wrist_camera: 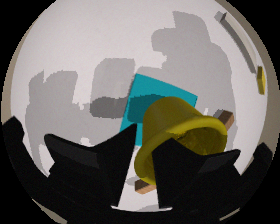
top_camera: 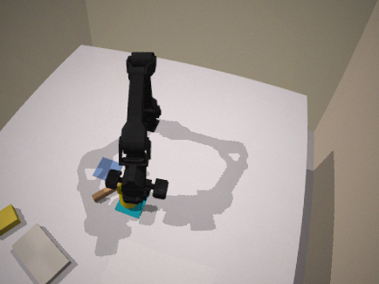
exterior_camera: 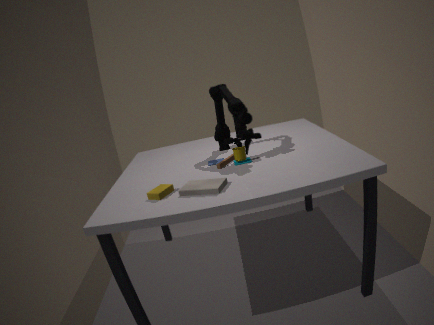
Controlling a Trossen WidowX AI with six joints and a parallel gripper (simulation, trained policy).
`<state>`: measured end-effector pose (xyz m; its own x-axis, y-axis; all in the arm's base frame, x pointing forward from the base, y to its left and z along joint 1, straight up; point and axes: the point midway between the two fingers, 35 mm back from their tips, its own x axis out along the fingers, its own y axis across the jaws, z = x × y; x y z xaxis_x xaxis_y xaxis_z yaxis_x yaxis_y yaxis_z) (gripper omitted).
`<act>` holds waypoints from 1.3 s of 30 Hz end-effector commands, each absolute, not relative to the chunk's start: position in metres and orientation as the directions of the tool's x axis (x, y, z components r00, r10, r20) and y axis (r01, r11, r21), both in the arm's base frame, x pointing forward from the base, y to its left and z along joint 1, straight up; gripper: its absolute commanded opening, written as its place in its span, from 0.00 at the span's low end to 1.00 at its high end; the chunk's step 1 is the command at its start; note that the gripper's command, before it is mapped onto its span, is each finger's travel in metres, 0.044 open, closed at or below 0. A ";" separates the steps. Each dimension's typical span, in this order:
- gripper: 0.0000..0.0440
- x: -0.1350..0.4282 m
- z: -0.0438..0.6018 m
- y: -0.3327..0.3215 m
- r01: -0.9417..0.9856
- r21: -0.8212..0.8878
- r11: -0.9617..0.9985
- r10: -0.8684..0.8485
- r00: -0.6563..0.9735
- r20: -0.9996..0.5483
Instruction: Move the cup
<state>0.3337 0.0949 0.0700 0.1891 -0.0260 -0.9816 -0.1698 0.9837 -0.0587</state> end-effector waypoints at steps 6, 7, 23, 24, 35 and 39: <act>0.33 0.341 0.080 0.097 -0.149 -0.026 0.989 0.012 0.244 -0.970; 0.33 0.341 0.082 0.097 -0.149 -0.023 0.988 0.015 0.249 -0.968; 0.43 0.328 0.121 0.095 -0.126 0.046 0.991 0.082 0.298 -0.951; 0.43 0.327 0.124 0.095 -0.123 0.050 0.991 0.086 0.305 -0.949; 0.85 0.328 0.163 0.088 -0.086 0.083 0.993 0.109 0.378 -0.919; 1.00 0.331 0.178 0.084 -0.069 0.093 0.993 0.113 0.404 -0.908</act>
